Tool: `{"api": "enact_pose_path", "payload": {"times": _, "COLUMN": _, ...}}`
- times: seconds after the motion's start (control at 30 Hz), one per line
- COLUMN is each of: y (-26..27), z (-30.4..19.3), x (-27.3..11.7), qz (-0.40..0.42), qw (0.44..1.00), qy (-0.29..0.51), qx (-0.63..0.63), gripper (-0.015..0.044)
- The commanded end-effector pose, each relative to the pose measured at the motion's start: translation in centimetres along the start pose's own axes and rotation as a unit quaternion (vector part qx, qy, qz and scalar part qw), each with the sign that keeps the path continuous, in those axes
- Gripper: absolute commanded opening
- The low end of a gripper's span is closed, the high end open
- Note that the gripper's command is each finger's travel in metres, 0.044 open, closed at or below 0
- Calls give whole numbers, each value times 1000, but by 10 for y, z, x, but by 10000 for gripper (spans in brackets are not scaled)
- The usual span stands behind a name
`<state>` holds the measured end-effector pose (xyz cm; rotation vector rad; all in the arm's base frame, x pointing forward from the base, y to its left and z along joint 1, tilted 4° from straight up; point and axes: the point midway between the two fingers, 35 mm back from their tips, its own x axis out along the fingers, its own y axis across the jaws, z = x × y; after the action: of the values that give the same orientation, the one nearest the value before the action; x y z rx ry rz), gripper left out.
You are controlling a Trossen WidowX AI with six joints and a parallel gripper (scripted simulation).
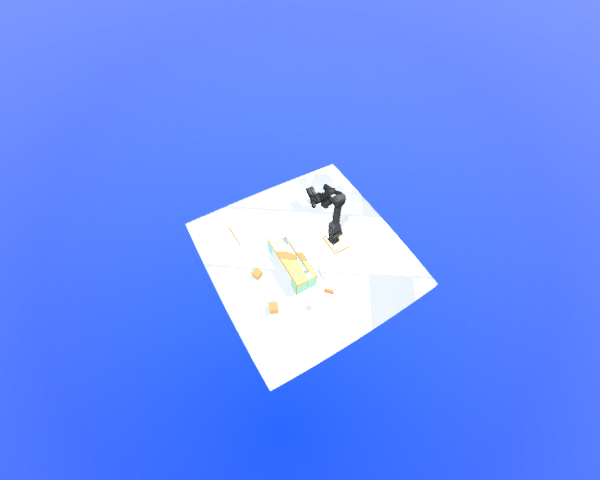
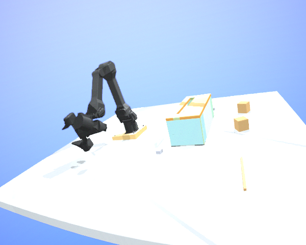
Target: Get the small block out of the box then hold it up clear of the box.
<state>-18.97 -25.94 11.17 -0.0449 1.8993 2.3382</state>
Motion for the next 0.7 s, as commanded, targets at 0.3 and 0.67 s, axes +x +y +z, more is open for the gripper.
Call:
{"api": "enact_pose_path", "payload": {"times": 0.3, "y": -3, "z": -36, "x": -33, "qz": -42, "qw": 991, "qy": 101, "qx": -74, "gripper": 400}}
{"api": "enact_pose_path", "payload": {"times": 0.67, "y": -18, "z": -87, "x": -144, "qz": -109, "qw": 894, "qy": 340, "qx": -272, "gripper": 400}}
